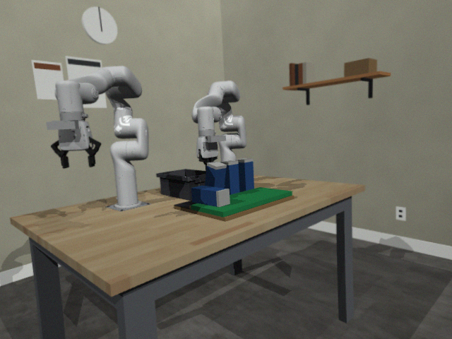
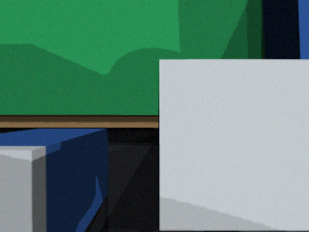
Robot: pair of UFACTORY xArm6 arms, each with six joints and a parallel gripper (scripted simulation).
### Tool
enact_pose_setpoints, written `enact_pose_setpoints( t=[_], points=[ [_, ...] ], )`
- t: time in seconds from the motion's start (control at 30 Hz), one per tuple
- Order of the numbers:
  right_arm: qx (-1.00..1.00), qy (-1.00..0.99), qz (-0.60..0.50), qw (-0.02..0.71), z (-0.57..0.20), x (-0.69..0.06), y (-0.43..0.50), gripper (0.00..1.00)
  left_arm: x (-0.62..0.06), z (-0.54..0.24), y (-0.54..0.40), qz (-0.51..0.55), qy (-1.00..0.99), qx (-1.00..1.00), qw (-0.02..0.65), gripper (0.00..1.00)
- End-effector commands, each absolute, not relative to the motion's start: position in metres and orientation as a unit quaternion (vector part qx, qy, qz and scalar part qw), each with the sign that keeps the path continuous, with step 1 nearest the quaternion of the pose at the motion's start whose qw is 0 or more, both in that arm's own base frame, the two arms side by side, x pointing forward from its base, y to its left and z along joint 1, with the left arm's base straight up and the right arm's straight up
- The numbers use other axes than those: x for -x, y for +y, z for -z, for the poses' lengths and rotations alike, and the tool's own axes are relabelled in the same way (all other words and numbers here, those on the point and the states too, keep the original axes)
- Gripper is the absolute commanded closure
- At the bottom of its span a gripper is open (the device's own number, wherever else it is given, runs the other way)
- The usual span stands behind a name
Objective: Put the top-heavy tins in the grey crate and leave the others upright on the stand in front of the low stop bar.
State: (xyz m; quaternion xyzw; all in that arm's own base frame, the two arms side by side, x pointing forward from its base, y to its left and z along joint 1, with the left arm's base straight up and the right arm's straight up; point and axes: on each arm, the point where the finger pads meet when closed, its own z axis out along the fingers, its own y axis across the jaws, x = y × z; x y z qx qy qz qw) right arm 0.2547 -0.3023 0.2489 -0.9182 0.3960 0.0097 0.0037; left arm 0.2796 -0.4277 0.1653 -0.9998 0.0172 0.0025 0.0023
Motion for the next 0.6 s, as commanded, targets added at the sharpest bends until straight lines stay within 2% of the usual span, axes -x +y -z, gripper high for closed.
enact_pose_setpoints(
  t=[0.0,0.57],
  points=[
    [0.918,0.396,-0.008,0.003,-0.2504,-0.2552,-0.303,0.0,-0.2737,-0.1676,-0.4286,-0.001,0.017,1.0,0.0,1.0],
    [0.918,0.396,-0.008,0.003,-0.2504,-0.2552,-0.303,0.0,-0.2658,-0.1676,-0.428,-0.001,0.018,1.0,0.0,1.0]
  ],
)
